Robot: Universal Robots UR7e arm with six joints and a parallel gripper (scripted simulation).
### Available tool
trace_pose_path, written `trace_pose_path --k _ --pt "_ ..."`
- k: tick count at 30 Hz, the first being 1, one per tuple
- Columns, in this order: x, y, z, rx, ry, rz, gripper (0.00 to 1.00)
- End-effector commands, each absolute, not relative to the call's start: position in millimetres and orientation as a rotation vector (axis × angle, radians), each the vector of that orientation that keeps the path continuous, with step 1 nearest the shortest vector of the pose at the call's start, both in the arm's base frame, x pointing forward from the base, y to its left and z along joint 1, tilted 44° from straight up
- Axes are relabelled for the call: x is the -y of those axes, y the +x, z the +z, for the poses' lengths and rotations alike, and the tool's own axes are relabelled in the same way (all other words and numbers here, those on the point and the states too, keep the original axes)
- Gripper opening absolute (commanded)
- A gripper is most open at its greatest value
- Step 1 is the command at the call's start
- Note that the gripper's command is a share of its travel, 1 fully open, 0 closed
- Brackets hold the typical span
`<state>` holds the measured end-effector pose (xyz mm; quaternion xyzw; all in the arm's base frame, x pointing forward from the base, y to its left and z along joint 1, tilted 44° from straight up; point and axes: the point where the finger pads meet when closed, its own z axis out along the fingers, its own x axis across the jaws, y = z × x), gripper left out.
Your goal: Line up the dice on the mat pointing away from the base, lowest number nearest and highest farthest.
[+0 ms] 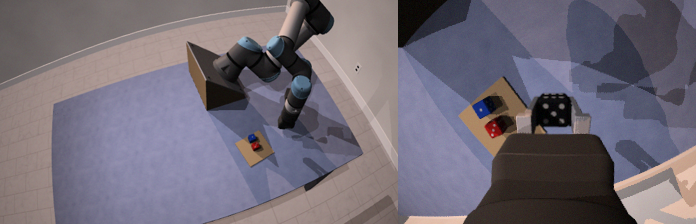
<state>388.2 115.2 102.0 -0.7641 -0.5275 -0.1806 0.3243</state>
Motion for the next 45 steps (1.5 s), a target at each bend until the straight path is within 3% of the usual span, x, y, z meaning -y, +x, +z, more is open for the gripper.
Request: trace_pose_path --k 1,8,20,45 --pt "-114.3 388.9 101.9 1.386 -2.003 -0.476 0.57" --pt "-99.3 401.0 89.8 1.463 -1.959 -0.507 0.57" --pt "-25.1 451.4 16.6 1.815 -1.707 -0.657 0.57" --pt "-26.6 453.1 6.8 1.832 -1.693 -0.665 0.57"
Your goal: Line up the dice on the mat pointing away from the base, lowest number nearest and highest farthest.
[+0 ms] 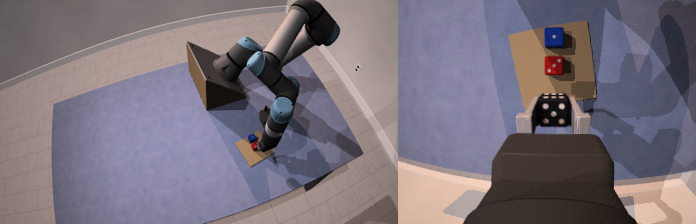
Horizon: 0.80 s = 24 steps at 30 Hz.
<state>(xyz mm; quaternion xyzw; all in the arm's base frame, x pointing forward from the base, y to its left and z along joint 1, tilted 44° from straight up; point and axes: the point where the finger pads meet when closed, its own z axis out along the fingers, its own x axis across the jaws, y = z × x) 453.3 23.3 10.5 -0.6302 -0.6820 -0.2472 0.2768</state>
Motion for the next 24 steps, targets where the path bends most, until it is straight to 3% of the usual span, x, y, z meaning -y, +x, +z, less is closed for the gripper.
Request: trace_pose_path --k 1,24 --pt "-28.5 453.0 4.9 1.832 -1.693 -0.665 0.57" --pt "-84.2 448.4 -54.0 1.832 -1.693 -0.665 0.57"
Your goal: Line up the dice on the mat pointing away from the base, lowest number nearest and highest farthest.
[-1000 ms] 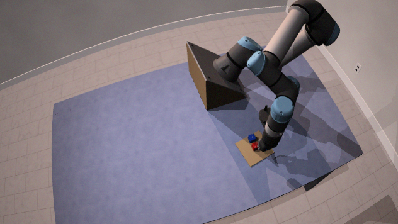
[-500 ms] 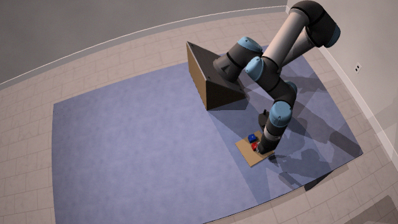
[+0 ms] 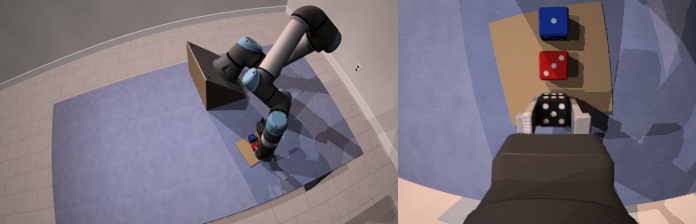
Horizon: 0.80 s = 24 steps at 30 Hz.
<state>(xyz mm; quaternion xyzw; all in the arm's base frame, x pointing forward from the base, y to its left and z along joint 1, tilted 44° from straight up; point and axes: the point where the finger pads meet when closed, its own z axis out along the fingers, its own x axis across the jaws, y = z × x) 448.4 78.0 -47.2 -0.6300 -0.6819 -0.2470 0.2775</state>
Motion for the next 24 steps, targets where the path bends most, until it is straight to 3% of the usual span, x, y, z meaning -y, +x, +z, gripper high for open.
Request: trace_pose_path --k 1,24 --pt "-85.1 448.4 -54.9 1.832 -1.693 -0.665 0.57" --pt "-86.4 448.3 -56.3 1.832 -1.693 -0.665 0.57"
